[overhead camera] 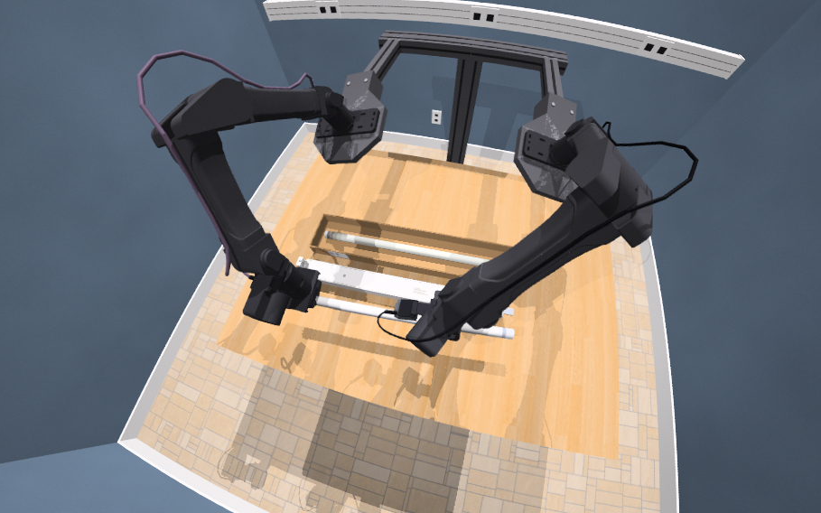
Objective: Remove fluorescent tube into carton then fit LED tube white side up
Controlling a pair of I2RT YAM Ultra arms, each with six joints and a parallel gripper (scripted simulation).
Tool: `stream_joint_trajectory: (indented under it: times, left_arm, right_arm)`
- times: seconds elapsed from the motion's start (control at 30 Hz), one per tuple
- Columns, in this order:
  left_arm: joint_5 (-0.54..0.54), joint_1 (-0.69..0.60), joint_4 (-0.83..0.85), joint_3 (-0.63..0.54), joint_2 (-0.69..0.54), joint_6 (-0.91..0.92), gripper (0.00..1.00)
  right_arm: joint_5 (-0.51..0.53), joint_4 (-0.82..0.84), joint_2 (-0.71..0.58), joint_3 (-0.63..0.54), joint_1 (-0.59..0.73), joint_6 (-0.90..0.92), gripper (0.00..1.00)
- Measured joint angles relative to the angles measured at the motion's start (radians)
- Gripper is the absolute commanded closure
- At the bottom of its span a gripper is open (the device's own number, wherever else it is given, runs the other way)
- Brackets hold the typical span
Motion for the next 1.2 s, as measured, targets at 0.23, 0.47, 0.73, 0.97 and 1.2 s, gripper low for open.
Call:
stream_joint_trajectory:
  times: [0.23,0.47,0.73,0.97,1.2]
  left_arm:
    - [-0.002,-0.010,0.016,-0.039,-0.008,-0.008,0.89]
    - [-0.005,-0.024,0.036,-0.078,-0.022,-0.018,0.89]
    - [-0.005,-0.024,0.047,-0.080,-0.027,-0.017,0.89]
    - [-0.006,-0.029,0.054,-0.102,-0.031,-0.021,0.89]
    - [-0.006,-0.035,0.071,-0.126,-0.040,-0.026,0.89]
  right_arm:
    - [0.000,0.024,-0.016,-0.050,-0.004,0.000,0.89]
    - [-0.001,0.045,-0.046,-0.101,-0.007,-0.001,0.89]
    - [-0.001,0.058,-0.053,-0.106,-0.009,-0.003,0.89]
    - [-0.003,0.072,-0.057,-0.134,-0.011,-0.002,0.89]
    - [-0.006,0.093,-0.074,-0.167,-0.015,-0.003,0.89]
